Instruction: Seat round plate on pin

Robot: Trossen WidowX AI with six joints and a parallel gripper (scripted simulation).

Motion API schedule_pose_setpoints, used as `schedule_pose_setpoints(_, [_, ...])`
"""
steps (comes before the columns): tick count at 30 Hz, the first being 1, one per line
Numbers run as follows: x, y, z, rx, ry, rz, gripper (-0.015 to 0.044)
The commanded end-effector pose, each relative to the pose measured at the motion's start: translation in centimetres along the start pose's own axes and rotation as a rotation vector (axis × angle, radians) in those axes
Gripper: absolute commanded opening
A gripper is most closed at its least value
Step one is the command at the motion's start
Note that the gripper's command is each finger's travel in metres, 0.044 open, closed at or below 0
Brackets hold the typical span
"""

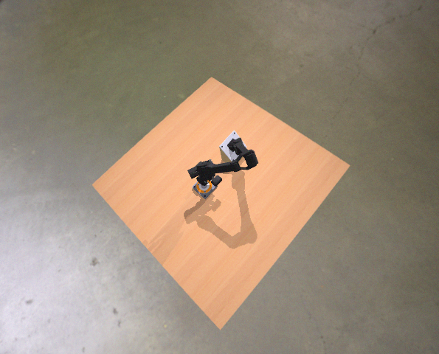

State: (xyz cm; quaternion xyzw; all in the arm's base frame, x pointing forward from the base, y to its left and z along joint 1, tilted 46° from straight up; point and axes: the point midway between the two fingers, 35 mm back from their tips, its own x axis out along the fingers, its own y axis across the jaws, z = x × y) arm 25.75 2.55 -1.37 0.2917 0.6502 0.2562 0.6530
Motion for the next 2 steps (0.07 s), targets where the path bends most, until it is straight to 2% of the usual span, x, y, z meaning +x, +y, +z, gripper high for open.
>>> schedule_pose_setpoints(1, [0.03, 0.0, 0.01, 0.003, -0.001, 0.0, 0.0])
schedule_pose_setpoints(2, [0.03, 0.0, 0.01, 0.003, -0.001, 0.0, 0.0])
